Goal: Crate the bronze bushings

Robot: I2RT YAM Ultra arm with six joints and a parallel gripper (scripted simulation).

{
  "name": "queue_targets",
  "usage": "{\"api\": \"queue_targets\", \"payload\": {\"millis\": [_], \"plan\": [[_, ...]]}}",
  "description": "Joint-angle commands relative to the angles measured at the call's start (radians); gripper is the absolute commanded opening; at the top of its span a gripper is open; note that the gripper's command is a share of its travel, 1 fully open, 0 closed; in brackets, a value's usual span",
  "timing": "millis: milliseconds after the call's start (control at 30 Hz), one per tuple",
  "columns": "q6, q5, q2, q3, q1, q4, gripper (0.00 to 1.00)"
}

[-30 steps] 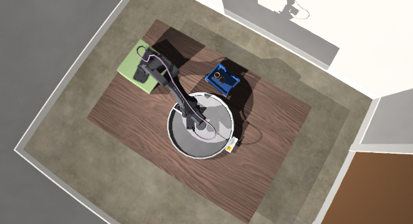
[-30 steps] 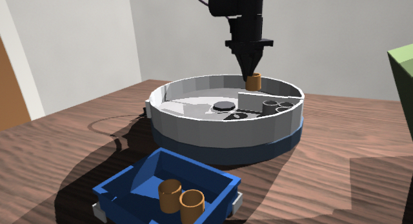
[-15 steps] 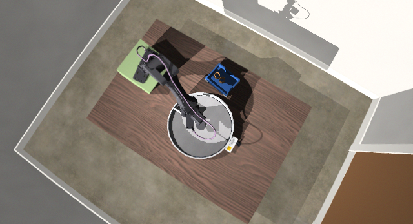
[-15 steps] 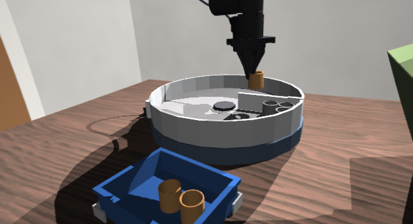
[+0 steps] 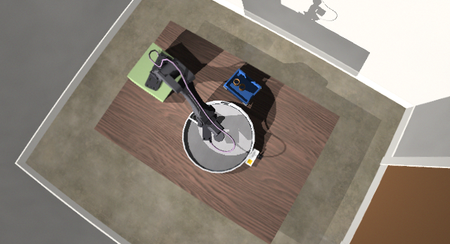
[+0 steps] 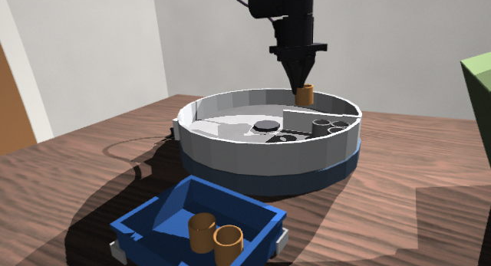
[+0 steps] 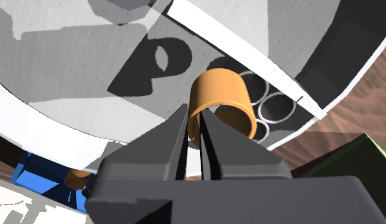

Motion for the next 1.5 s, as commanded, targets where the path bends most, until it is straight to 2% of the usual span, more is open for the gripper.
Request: {"api": "queue_targets", "payload": {"millis": [0, 433, 833, 1067, 1133, 1233, 1300, 1467], "plan": [[-0.009, 0.013, -0.043, 0.037, -0.013, -0.004, 0.00], [-0.007, 0.014, -0.043, 0.038, -0.013, -0.004, 0.00], [0.048, 0.027, -0.043, 0.043, 0.052, -0.014, 0.00], [0.137, 0.059, -0.035, 0.066, 0.149, -0.023, 0.00], [0.172, 0.075, 0.008, 0.081, 0.189, -0.027, 0.00], [0.232, 0.099, 0.025, 0.110, 0.255, -0.037, 0.00], [0.232, 0.099, 0.025, 0.110, 0.255, -0.037, 0.00], [0.350, 0.145, 0.074, 0.192, 0.383, -0.069, 0.00]]}}
